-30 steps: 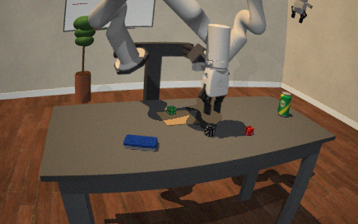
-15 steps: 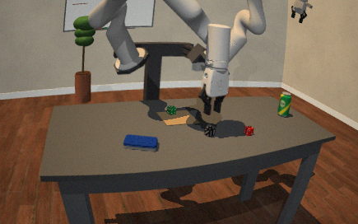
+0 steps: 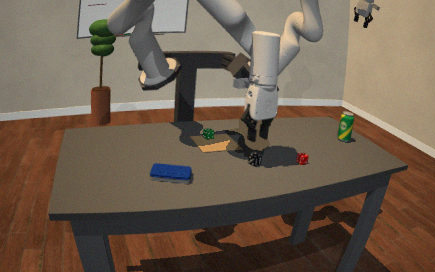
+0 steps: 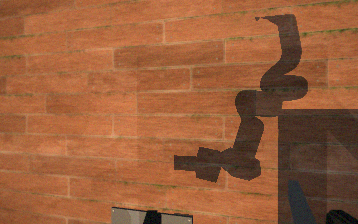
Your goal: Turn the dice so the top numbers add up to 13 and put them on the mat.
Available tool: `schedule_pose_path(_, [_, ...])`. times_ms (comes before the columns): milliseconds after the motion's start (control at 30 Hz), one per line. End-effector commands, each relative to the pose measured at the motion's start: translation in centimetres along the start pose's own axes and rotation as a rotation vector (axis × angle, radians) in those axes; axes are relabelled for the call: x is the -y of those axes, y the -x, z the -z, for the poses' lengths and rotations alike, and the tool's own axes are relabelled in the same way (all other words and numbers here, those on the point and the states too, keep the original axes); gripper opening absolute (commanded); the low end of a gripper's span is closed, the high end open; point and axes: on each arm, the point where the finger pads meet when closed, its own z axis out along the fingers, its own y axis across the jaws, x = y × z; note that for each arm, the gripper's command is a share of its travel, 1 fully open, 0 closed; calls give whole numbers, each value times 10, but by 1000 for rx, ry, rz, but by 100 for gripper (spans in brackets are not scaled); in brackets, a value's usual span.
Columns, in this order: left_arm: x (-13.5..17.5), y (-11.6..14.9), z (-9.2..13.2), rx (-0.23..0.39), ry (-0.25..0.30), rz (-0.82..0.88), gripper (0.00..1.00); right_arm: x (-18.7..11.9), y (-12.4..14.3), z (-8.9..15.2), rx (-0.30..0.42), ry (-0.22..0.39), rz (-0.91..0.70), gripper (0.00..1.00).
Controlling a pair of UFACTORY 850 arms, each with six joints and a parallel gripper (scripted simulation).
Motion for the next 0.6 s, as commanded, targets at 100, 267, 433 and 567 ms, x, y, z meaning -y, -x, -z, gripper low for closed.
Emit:
schedule_pose_path(100, [0, 0, 1, -2, 0, 0, 100, 0, 1, -6, 2, 0, 0, 48])
schedule_pose_path(267, [0, 0, 1, -2, 0, 0, 100, 0, 1, -11, 2, 0, 0, 48])
schedule_pose_path(433, [0, 0, 1, -2, 0, 0, 100, 0, 1, -19, 2, 0, 0, 48])
schedule_pose_path(567, [0, 0, 1, -2, 0, 0, 100, 0, 1, -25, 2, 0, 0, 48])
